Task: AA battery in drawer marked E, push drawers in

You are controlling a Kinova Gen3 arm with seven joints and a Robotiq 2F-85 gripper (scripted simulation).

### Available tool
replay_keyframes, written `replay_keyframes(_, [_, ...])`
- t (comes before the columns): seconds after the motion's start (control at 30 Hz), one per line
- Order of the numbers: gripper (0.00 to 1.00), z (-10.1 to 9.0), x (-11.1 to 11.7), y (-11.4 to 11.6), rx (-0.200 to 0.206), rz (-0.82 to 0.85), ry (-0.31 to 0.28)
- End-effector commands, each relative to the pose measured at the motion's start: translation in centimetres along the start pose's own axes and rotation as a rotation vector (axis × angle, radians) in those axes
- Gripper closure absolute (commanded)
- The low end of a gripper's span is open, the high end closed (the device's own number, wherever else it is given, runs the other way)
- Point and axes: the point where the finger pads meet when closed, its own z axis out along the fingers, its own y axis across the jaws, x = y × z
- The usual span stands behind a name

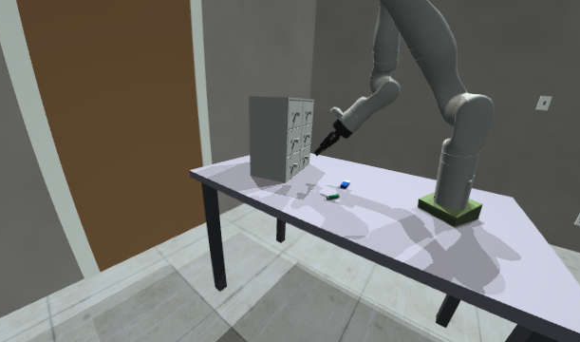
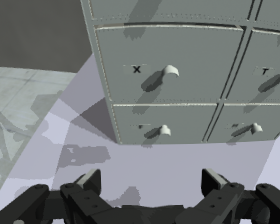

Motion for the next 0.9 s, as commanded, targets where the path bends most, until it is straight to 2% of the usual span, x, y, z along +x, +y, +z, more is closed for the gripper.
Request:
replay_keyframes(0.0, [0.00,0.0,0.0,0.0,0.000,0.000,0.001])
replay_keyframes(0.27, [0.00,0.3,-0.2,0.0,0.000,-0.002,-0.007])
replay_keyframes(0.4, [0.00,1.5,-1.2,0.0,0.000,0.003,-0.029])
replay_keyframes(0.6, [0.00,2.6,-2.2,0.0,0.002,0.004,-0.028])
replay_keyframes(0.87, [0.00,2.8,-2.3,0.0,0.002,0.004,-0.028])
